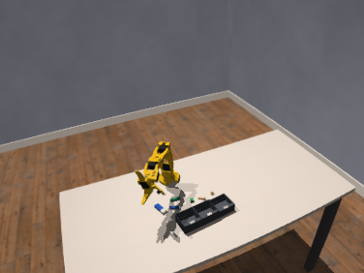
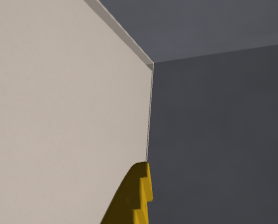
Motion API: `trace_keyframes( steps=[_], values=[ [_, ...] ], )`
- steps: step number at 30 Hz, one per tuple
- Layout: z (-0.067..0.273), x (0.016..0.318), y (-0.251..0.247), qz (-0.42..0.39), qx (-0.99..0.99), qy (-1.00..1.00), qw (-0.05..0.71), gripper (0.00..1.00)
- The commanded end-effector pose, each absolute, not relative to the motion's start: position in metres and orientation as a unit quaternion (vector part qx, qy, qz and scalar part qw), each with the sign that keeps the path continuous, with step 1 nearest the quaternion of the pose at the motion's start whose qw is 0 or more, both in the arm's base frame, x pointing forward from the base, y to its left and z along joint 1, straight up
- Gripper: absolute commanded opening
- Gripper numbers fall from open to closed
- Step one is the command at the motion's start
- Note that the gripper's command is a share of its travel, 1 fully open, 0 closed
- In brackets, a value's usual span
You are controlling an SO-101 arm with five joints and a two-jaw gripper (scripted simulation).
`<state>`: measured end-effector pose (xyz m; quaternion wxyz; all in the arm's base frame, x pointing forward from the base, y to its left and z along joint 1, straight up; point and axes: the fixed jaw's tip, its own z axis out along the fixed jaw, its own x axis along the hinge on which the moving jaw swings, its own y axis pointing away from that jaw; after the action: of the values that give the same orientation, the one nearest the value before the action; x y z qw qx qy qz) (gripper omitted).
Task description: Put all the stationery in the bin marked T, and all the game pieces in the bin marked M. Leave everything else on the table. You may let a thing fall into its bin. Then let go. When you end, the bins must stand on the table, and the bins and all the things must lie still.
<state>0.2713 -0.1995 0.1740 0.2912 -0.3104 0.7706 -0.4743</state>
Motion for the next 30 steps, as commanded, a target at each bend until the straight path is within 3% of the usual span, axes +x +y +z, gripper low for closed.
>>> trace_keyframes(
  steps=[1, 30],
  values=[
    [0.183, 0.268, -0.193, -0.479, -0.318, 0.763, 0.294, 1.0],
    [0.128, 0.245, -0.168, -0.368, -0.375, 0.821, 0.222, 1.0]
  ],
)
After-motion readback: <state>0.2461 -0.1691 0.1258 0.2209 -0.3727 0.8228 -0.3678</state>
